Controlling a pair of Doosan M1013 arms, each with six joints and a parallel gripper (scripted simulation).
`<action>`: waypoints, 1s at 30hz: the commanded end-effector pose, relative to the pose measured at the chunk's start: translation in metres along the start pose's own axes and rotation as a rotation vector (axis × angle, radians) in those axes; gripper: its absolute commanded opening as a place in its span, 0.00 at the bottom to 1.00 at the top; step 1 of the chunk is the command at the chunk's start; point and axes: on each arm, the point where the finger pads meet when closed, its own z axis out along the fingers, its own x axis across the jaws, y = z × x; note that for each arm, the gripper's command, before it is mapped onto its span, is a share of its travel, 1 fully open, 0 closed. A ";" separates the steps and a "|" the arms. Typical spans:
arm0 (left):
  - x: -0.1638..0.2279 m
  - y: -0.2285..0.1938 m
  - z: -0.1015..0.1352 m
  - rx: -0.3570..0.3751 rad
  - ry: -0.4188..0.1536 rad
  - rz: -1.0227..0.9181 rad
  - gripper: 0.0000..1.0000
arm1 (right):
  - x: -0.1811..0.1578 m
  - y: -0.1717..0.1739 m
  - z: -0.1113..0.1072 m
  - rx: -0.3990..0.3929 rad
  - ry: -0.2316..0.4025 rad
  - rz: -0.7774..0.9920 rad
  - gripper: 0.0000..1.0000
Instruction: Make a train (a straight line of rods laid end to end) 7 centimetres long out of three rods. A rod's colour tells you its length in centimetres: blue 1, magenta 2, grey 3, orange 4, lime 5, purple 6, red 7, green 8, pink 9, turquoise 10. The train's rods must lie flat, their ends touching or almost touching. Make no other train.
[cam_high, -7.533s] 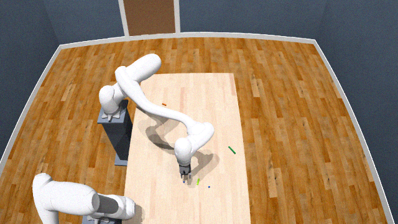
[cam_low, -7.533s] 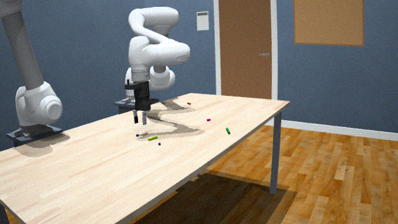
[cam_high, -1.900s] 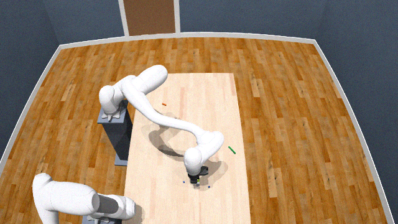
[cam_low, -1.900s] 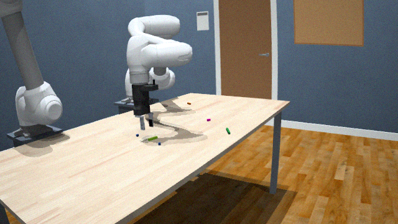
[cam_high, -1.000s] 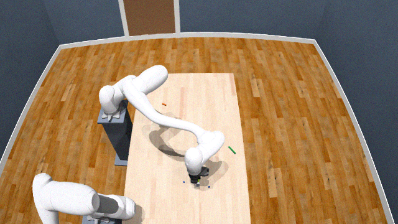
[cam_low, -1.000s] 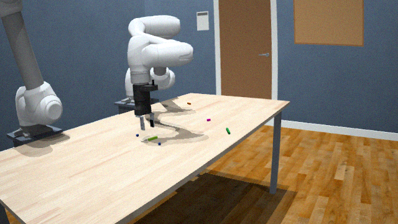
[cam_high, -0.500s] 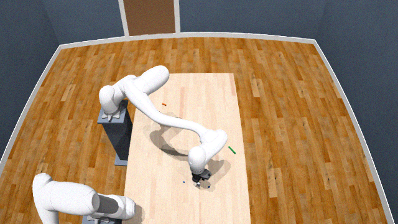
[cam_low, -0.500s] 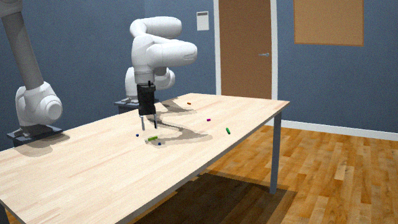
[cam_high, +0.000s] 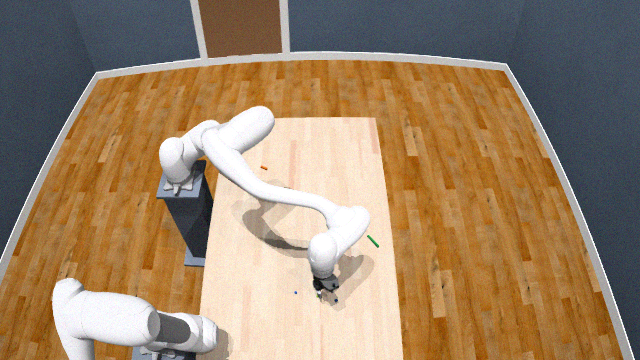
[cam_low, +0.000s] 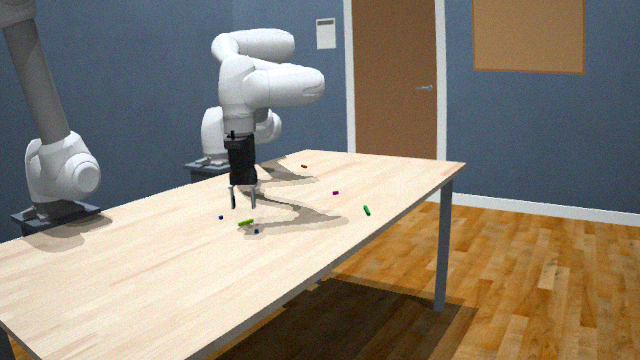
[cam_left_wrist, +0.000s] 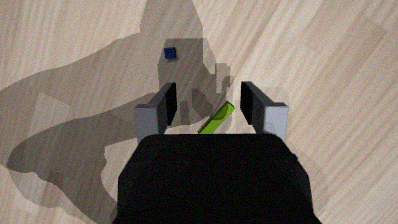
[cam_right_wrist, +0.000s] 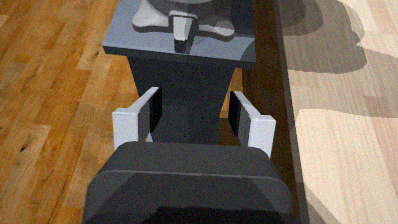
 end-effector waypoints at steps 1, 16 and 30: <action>-0.003 -0.001 -0.002 0.002 0.005 0.167 1.00 | 0.000 0.000 0.000 -0.001 0.000 0.000 1.00; -0.010 0.000 -0.002 0.003 0.005 0.506 1.00 | 0.000 0.000 0.000 -0.001 0.000 0.000 1.00; -0.010 0.000 -0.002 0.003 0.005 0.506 1.00 | 0.000 0.000 0.000 -0.001 0.000 0.000 1.00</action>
